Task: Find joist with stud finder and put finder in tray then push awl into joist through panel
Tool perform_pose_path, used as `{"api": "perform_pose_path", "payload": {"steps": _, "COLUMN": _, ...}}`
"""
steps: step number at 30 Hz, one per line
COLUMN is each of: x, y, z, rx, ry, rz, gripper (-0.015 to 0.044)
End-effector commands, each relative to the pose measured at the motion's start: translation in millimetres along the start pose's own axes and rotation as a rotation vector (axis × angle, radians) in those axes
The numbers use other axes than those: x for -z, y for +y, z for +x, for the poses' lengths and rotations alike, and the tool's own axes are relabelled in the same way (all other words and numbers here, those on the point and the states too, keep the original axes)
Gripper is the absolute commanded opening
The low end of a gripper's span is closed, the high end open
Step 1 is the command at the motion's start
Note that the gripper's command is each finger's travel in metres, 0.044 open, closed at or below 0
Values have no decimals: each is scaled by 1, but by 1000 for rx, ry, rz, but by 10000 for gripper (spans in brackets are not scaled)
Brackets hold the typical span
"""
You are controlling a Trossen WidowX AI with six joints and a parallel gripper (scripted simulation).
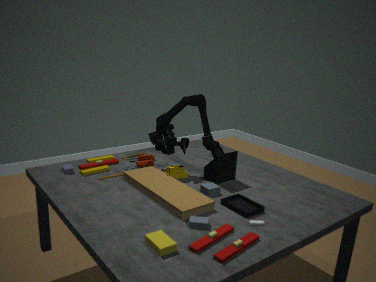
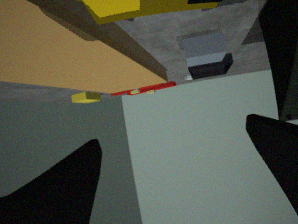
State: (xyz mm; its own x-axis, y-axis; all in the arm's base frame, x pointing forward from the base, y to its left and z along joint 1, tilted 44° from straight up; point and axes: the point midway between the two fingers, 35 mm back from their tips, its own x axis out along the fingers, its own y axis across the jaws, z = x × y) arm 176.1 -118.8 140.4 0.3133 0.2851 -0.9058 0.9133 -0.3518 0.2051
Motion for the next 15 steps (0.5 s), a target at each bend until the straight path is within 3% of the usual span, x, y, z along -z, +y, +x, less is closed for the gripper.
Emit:
{"api": "perform_pose_path", "payload": {"steps": 1, "x": 11, "y": -1, "z": -5, "rx": -2, "ry": 4, "rz": 11, "gripper": 440}}
{"api": "perform_pose_path", "payload": {"steps": 6, "x": -2, "y": -6, "z": 7, "rx": 45, "ry": -82, "rz": -119, "gripper": 440}}
{"api": "perform_pose_path", "payload": {"steps": 12, "x": -29, "y": -21, "z": 35, "rx": 265, "ry": -415, "rz": -603, "gripper": 440}}
{"api": "perform_pose_path", "payload": {"steps": 15, "x": -30, "y": -6, "z": 31, "rx": 293, "ry": -540, "rz": -782, "gripper": 440}}
